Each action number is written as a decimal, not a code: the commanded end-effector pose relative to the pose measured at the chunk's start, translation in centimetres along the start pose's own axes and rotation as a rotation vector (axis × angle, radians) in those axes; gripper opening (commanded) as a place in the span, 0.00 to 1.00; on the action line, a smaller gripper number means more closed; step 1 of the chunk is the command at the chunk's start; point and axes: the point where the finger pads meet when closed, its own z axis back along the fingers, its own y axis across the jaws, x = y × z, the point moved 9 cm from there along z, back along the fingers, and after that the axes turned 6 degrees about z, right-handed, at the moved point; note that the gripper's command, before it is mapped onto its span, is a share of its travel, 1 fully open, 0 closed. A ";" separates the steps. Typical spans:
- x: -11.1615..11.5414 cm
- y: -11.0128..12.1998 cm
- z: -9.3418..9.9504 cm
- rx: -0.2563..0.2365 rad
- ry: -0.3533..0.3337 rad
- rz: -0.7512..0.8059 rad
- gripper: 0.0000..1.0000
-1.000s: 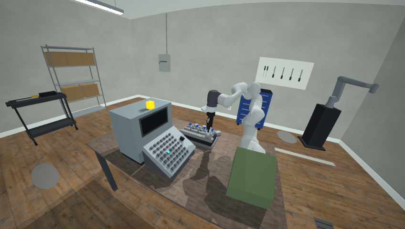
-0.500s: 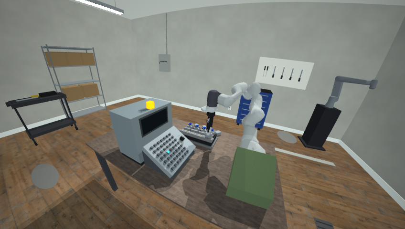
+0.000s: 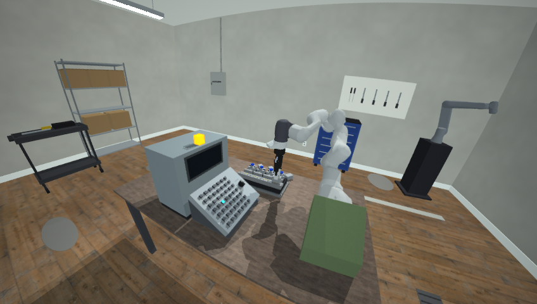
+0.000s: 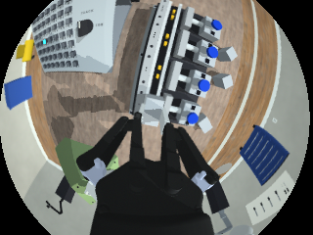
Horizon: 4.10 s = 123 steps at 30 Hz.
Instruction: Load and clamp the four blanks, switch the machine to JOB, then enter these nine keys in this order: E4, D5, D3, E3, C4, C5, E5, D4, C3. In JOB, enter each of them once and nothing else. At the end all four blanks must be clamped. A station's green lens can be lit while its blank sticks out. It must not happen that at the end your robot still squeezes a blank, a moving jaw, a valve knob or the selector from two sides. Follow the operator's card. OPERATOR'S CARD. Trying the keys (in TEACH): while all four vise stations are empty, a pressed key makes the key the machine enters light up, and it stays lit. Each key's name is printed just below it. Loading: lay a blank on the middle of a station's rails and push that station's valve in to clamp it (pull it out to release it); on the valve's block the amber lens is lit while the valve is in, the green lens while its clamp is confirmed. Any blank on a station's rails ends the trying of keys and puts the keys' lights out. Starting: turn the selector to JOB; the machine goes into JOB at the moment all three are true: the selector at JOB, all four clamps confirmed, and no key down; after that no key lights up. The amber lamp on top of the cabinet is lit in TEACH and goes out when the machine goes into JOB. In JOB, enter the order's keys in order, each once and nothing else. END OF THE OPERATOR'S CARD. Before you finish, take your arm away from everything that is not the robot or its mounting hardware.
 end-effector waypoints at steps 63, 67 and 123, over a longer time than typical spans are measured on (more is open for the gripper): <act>-0.1 -0.1 -1.3 -0.001 0.004 -0.003 0.00; -0.1 -0.1 -1.3 -0.001 0.004 -0.003 0.00; -0.1 -0.1 -1.3 -0.001 0.004 -0.003 0.40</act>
